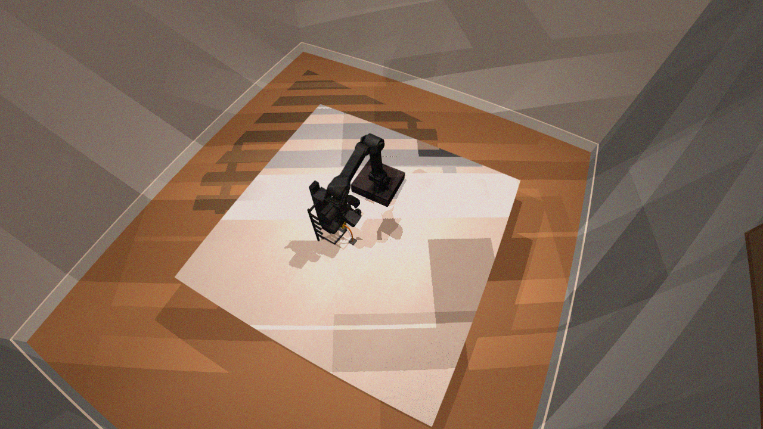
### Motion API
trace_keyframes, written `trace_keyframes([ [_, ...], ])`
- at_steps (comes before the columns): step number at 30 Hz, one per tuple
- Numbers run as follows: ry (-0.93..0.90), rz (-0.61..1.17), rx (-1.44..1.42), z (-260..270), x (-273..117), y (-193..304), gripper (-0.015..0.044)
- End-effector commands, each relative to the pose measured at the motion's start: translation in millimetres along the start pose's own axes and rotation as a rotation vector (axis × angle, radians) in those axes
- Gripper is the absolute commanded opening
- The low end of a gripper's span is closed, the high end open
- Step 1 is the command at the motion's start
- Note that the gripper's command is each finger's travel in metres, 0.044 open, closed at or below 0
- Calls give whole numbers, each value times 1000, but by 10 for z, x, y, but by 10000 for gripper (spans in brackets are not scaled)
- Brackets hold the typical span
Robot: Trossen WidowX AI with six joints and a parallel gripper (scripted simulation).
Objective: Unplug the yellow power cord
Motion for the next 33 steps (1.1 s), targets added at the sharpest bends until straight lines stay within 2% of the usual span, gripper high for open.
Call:
trace_keyframes([
  [1,-5,2,-3,22,6,76,160],
  [24,-5,2,-3,25,126,87,160],
  [28,-1,-1,1,17,102,84,55],
  [33,-1,-1,1,17,102,84,22],
])
Point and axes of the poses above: the point midway between the two fingers, 35 mm back from their tips, its own x axis out along the fingers, its own z axis across the jaws, y = z × x, the point moved 7 cm from there along -x, back along the fingers, and after that the axes turned 5 degrees about -x, right-handed, at the moved point
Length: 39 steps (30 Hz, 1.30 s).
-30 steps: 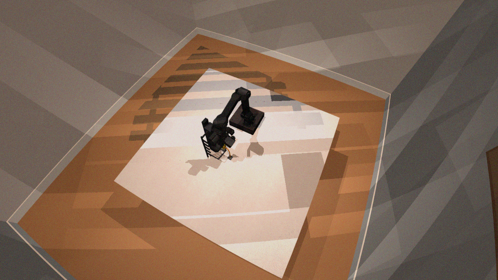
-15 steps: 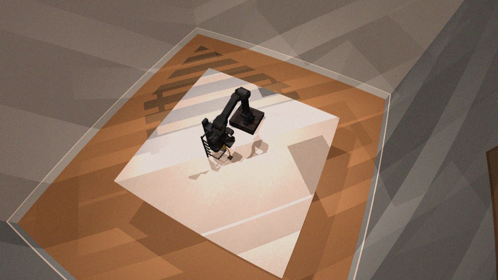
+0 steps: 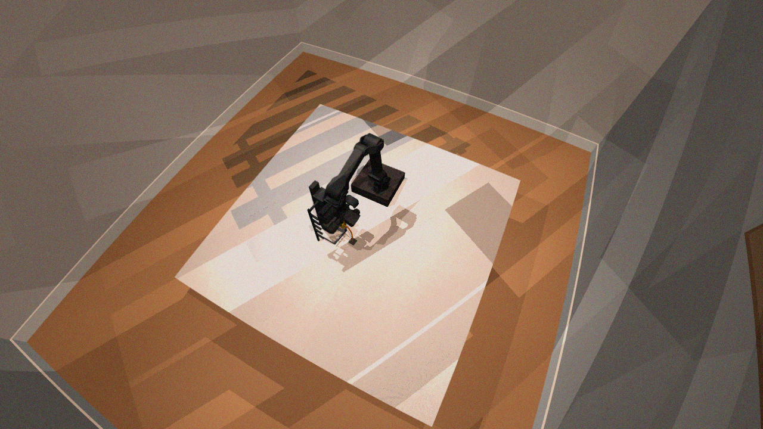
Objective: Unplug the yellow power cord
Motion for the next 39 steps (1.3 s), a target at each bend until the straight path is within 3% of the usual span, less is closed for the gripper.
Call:
trace_keyframes([
  [1,3,0,1,-5,-2,1,15],
  [39,1,-3,-1,-47,-24,-543,0],
])
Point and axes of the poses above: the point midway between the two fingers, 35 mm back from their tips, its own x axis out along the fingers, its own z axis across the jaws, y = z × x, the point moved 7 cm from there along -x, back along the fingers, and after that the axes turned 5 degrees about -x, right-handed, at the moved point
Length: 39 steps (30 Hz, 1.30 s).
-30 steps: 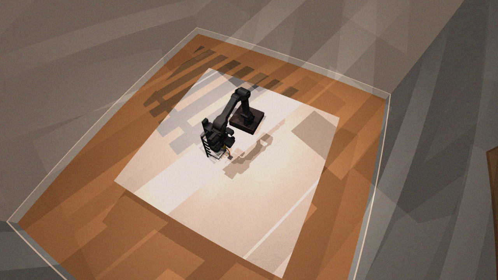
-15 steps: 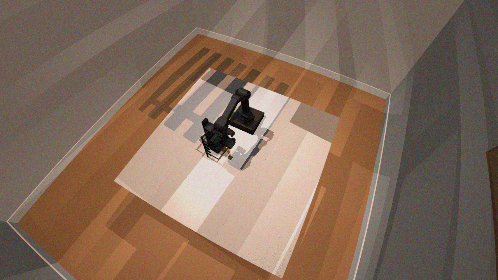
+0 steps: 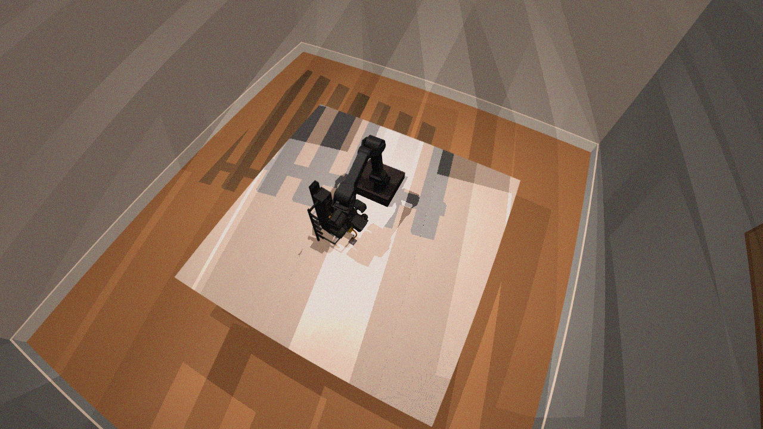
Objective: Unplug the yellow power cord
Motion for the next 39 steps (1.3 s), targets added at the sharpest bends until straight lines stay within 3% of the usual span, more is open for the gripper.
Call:
trace_keyframes([
  [1,8,-5,-19,-13,-22,-125,26],
  [17,7,-4,-20,-12,-28,-124,440],
  [23,7,-9,-20,-32,-125,-596,440],
  [39,7,-9,-20,-32,-125,-596,440],
])
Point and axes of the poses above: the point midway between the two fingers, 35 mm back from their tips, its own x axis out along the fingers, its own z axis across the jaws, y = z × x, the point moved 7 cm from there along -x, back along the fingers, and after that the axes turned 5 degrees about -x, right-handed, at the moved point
